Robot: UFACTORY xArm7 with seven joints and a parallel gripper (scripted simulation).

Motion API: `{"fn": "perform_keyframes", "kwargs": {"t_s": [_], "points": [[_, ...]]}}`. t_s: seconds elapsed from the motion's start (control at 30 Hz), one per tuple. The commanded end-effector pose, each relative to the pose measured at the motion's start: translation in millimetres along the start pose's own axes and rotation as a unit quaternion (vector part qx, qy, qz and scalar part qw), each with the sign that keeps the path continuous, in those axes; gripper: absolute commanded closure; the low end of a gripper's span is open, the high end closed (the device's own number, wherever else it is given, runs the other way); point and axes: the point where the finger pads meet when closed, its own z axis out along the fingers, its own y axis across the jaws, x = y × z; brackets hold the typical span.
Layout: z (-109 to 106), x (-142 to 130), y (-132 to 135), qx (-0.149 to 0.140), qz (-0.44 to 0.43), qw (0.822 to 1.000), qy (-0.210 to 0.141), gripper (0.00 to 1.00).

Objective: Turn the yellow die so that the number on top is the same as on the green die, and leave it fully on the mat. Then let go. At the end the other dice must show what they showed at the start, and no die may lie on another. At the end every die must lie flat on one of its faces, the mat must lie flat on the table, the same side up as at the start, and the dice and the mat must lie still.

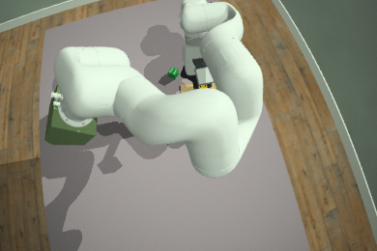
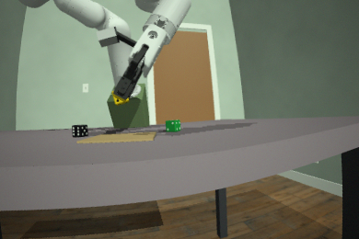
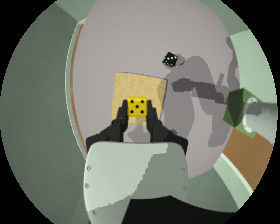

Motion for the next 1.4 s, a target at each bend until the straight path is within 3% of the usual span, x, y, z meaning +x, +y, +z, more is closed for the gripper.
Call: {"fn": "perform_keyframes", "kwargs": {"t_s": [0.0,0.2,0.5,0.77,1.03,1.27,1.37], "points": [[2.4,-0.2,2.1,-0.007,-0.004,0.999,-0.043,0.73],[0.6,3.9,0.0,-0.001,-0.001,0.992,-0.123,0.73],[1.6,4.8,0.6,-0.003,-0.002,0.989,-0.146,0.73],[2.4,8.5,0.0,-0.001,-0.001,0.968,-0.251,0.73],[2.5,9.2,-0.1,-0.001,-0.001,0.964,-0.266,0.73],[5.6,11.5,1.1,-0.005,-0.002,0.934,-0.357,0.73],[4.9,12.8,-0.5,0.001,-0.001,0.925,-0.38,0.73]]}}
